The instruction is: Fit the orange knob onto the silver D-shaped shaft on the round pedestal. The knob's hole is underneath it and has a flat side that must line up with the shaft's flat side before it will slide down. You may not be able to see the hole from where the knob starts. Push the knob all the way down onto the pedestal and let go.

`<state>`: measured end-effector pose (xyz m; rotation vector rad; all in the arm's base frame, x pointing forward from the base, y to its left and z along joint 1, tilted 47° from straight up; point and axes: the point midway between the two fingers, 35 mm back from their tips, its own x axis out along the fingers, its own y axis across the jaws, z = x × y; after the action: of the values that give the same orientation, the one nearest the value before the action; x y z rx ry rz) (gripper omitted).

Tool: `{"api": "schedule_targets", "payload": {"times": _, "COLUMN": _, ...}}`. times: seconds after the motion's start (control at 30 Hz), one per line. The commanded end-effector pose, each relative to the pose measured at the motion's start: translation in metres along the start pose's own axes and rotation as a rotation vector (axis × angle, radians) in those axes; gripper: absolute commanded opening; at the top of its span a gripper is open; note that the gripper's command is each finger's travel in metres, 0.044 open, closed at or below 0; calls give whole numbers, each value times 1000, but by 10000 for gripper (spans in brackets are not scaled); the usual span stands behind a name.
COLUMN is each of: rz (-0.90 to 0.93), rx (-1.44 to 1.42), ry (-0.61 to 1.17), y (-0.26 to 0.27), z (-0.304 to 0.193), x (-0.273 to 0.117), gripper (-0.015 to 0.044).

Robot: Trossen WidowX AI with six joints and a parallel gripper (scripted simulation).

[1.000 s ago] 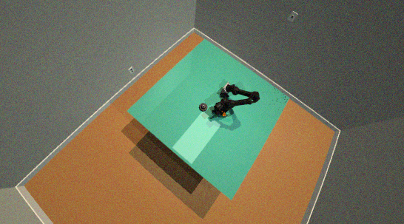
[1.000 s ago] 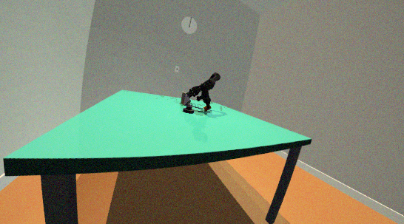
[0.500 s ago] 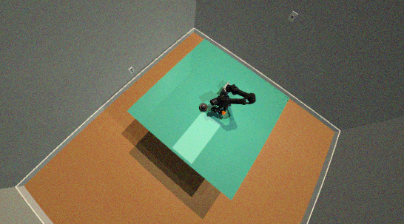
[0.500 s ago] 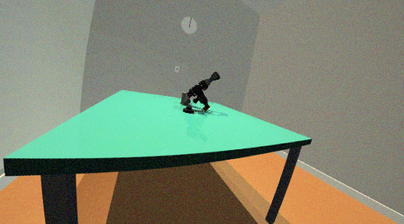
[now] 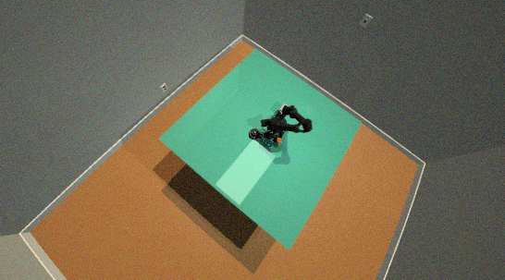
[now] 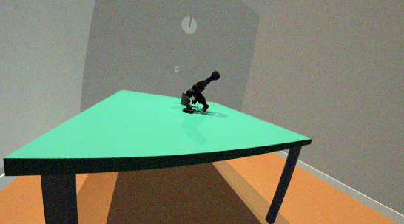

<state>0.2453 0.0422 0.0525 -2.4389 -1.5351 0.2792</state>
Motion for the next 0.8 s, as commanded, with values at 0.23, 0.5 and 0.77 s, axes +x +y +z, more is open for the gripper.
{"api": "schedule_targets", "payload": {"times": 0.23, "rz": 3, "rx": -12, "ry": 1, "y": 3, "z": 4, "x": -4, "gripper": 179}}
{"api": "schedule_targets", "payload": {"times": 0.5, "rz": 7, "rx": -6, "ry": 5, "y": 2, "z": 4, "x": -4, "gripper": 260}}
{"api": "schedule_targets", "payload": {"times": 0.77, "rz": 7, "rx": -6, "ry": 5, "y": 2, "z": 4, "x": -4, "gripper": 260}}
